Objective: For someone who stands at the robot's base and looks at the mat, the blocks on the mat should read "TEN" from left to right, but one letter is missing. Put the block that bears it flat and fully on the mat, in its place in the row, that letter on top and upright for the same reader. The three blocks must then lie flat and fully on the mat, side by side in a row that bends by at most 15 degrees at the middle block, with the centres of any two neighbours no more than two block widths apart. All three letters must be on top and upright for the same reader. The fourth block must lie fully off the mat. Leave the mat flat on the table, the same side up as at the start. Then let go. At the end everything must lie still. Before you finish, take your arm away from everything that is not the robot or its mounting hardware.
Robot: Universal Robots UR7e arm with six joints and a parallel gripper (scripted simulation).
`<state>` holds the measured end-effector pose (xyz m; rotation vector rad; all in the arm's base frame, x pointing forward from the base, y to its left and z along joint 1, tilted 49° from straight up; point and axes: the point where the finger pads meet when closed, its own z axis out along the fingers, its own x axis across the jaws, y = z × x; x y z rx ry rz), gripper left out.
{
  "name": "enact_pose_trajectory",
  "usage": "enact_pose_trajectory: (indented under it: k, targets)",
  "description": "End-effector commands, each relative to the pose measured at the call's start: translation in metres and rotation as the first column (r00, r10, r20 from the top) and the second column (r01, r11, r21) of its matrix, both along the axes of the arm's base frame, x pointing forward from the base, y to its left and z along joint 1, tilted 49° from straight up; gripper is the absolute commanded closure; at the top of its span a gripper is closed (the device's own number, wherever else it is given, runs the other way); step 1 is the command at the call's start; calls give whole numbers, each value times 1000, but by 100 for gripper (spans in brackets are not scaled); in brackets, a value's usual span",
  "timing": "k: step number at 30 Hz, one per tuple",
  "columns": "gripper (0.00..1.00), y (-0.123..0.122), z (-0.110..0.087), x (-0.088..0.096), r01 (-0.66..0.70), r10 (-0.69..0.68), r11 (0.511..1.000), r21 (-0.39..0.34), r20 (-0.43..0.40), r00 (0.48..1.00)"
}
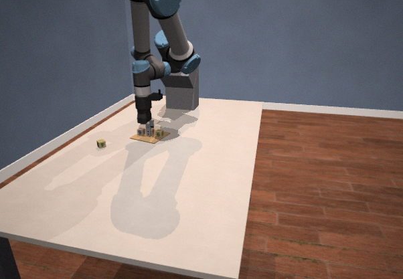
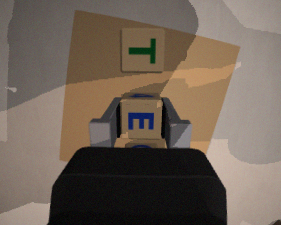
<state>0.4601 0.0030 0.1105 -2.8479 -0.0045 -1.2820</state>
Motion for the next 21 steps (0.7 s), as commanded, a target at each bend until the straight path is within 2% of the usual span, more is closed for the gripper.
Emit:
enact_pose_trajectory:
  k: [1,21]
  targets:
    - [43,0,0,0,0,0,1000,0,1,1000]
    - [43,0,-1,1,0,0,1000,0,1,1000]
